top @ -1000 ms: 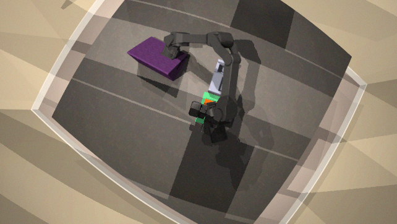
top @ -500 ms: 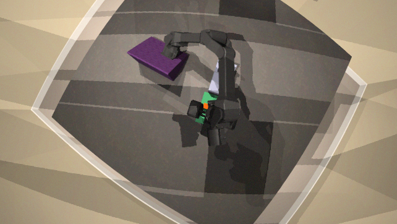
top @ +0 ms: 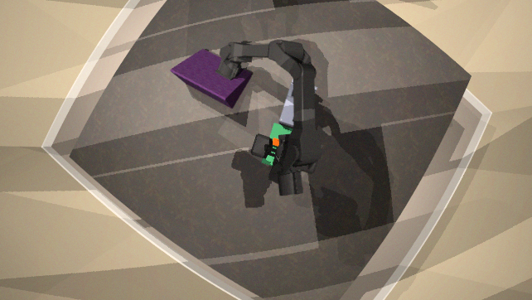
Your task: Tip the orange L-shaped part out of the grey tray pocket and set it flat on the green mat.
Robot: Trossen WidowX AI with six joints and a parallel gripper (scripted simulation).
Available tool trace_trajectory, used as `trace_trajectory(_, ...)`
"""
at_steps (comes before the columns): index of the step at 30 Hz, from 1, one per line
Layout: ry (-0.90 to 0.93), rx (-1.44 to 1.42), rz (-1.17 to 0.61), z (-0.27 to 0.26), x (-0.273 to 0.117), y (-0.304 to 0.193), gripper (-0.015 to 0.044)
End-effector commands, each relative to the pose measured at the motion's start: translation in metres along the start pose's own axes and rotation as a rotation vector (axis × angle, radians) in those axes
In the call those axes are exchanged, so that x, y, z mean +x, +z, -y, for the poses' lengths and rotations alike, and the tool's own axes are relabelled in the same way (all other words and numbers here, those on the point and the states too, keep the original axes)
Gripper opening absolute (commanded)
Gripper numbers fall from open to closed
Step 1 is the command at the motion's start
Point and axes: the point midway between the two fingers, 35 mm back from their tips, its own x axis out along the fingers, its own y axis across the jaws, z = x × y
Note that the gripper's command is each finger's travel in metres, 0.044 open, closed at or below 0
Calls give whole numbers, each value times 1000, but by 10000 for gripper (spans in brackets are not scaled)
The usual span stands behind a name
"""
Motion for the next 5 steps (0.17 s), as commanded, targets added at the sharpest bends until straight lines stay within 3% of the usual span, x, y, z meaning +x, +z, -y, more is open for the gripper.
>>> trace_trajectory(1,1,3,0,0,0,0,400)
trace_trajectory(5,1,3,0,0,0,0,400)
